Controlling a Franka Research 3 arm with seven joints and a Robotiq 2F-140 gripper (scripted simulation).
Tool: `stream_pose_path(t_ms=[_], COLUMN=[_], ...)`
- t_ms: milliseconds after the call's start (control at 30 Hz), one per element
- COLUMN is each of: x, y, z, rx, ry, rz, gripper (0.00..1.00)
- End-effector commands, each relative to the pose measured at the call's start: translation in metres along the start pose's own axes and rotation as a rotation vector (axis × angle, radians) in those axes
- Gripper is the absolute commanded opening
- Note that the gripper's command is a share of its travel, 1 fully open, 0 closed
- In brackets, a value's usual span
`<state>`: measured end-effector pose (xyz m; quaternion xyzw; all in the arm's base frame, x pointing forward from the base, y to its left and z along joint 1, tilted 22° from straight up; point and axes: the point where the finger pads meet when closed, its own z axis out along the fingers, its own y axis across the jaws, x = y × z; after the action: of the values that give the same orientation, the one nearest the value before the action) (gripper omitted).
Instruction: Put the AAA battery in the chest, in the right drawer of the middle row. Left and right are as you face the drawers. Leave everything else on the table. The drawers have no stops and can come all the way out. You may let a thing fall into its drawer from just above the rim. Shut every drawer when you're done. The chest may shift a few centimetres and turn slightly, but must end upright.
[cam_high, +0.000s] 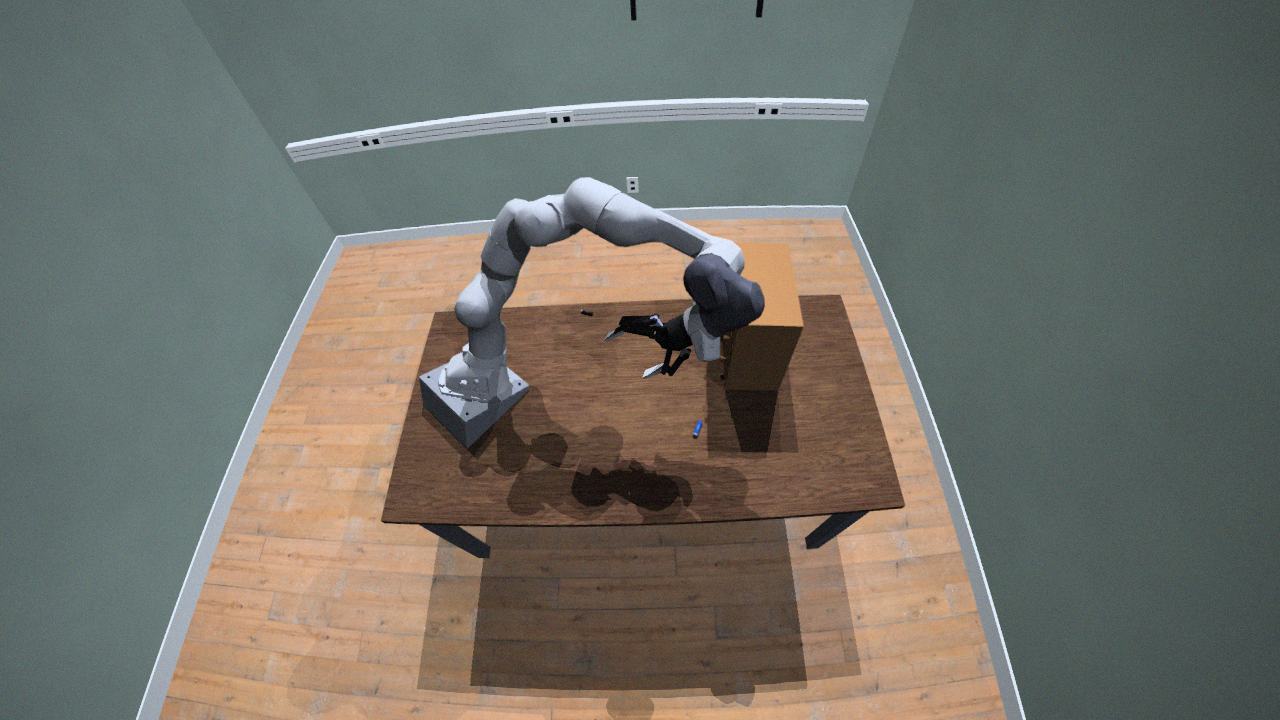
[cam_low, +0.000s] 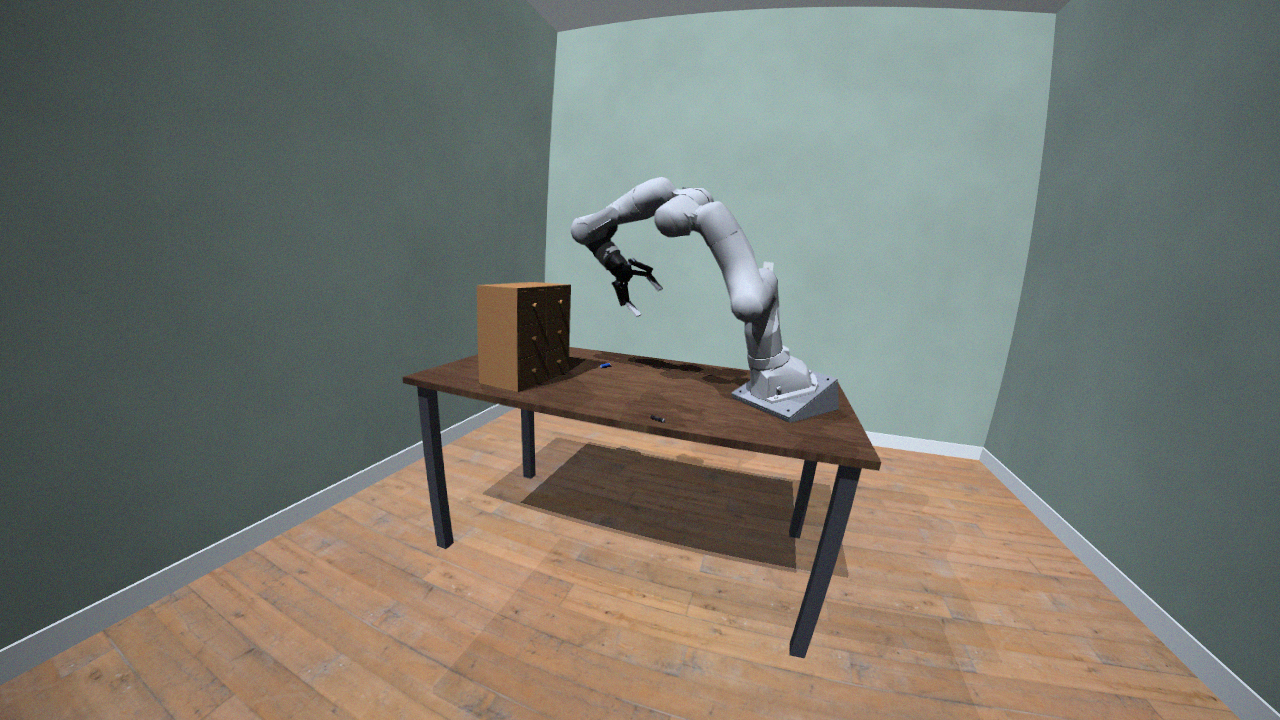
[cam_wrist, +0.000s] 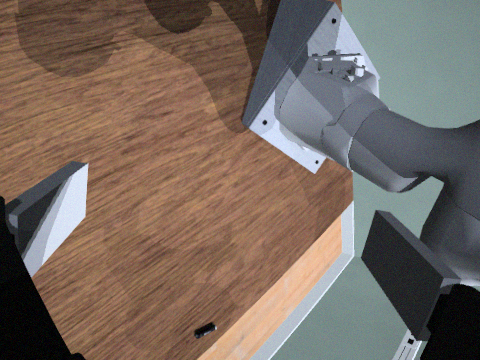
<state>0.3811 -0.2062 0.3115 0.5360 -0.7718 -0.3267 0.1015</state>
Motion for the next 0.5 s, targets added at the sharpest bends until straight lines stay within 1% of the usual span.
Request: stream_pose_path(t_ms=[0, 133, 200, 467], x=[-0.005, -0.01, -0.01, -0.021], y=[-0.001, 0.002, 0.002, 0.009], z=[-0.005, -0.01, -0.01, -0.019], rx=[0.044, 0.075, 0.075, 0.134], ry=[-0.005, -0.013, -0.013, -0.032], rz=[0.113, 0.154, 0.154, 0.236], gripper=[1.0, 1.0, 1.0, 1.0])
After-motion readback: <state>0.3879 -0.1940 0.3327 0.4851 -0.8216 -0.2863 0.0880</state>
